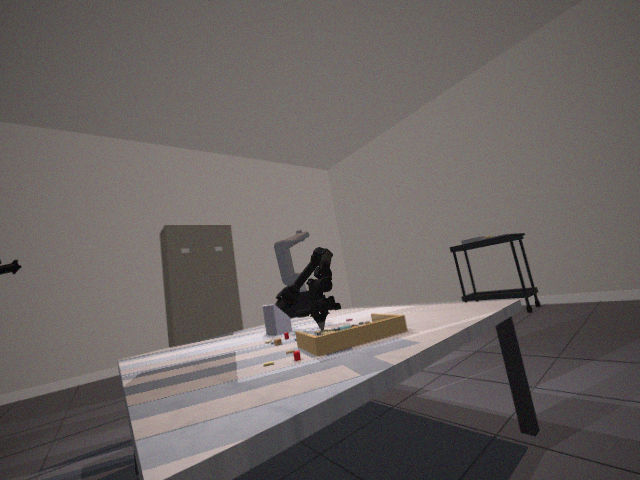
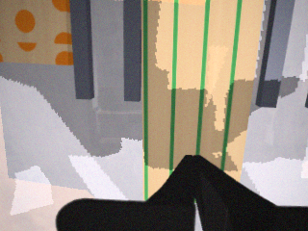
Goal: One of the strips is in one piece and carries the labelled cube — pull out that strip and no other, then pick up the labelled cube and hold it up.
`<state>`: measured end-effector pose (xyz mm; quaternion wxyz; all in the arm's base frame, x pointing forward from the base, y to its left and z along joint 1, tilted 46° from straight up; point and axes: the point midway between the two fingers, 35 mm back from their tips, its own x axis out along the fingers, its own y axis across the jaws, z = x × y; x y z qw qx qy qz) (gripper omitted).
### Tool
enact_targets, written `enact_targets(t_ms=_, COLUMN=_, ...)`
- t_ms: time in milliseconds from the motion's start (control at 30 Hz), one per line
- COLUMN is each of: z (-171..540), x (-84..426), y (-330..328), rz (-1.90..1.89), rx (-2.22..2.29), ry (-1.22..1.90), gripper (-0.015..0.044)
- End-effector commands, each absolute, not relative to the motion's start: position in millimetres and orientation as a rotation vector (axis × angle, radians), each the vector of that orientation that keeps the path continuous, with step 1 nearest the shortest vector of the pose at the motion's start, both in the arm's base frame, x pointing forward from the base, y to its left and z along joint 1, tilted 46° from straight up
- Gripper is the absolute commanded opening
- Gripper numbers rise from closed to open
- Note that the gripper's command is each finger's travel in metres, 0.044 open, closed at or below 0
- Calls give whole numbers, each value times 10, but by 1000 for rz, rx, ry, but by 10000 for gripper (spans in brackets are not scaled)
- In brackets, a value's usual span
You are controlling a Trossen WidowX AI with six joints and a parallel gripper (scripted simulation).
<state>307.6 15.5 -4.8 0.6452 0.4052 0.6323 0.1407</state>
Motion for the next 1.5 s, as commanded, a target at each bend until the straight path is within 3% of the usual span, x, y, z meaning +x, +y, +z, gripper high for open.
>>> enact_targets(t_ms=0, z=-60, x=2974, y=225, rz=325, rx=931, ry=1457, gripper=0)
enact_targets(t_ms=1467, z=46, x=2352, y=465, rz=324, rx=933, ry=1461, gripper=0)
